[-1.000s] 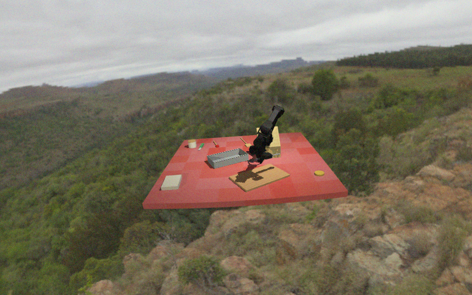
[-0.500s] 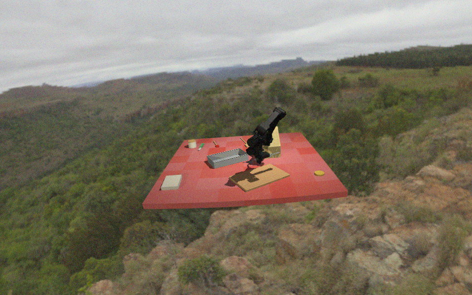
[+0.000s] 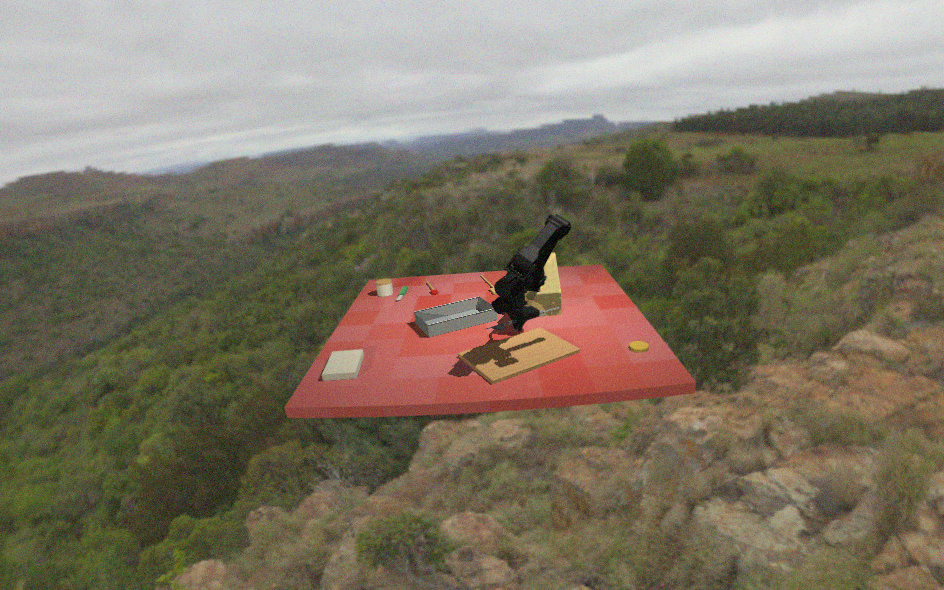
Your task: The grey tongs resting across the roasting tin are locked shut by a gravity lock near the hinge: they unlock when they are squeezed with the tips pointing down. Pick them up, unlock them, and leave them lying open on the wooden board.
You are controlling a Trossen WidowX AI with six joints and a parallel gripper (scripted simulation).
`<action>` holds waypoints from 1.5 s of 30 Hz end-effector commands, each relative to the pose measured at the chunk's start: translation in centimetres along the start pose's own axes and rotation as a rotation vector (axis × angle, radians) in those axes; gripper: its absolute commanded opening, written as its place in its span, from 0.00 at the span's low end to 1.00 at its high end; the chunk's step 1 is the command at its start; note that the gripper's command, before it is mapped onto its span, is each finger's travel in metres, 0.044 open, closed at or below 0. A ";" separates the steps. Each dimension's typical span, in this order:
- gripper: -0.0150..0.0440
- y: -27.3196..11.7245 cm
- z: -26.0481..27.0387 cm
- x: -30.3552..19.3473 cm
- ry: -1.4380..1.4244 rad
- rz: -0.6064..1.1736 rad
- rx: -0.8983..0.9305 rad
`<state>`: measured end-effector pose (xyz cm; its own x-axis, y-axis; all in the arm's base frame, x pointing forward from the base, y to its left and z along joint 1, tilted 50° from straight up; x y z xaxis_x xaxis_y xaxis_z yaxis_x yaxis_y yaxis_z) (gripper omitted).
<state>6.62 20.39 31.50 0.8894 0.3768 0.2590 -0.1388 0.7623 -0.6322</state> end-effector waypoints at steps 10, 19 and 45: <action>0.00 2.1 -0.1 0.1 0.007 0.000 -0.004; 0.00 3.6 -0.1 0.1 0.008 0.000 -0.002; 0.53 5.1 -0.1 -0.2 0.004 0.003 0.002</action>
<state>5.82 24.15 28.18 0.8911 0.3761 0.2541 -0.1419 0.7626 -0.6312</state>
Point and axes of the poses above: the point midway between the two fingers, 35 mm back from their tips, its own y axis out along the fingers, its own z axis across the jaws, x = y × z, the point moved 6 cm from there along -y, back along the fingers, and after that the axes turned 9 degrees about y, right-handed, at the moved point
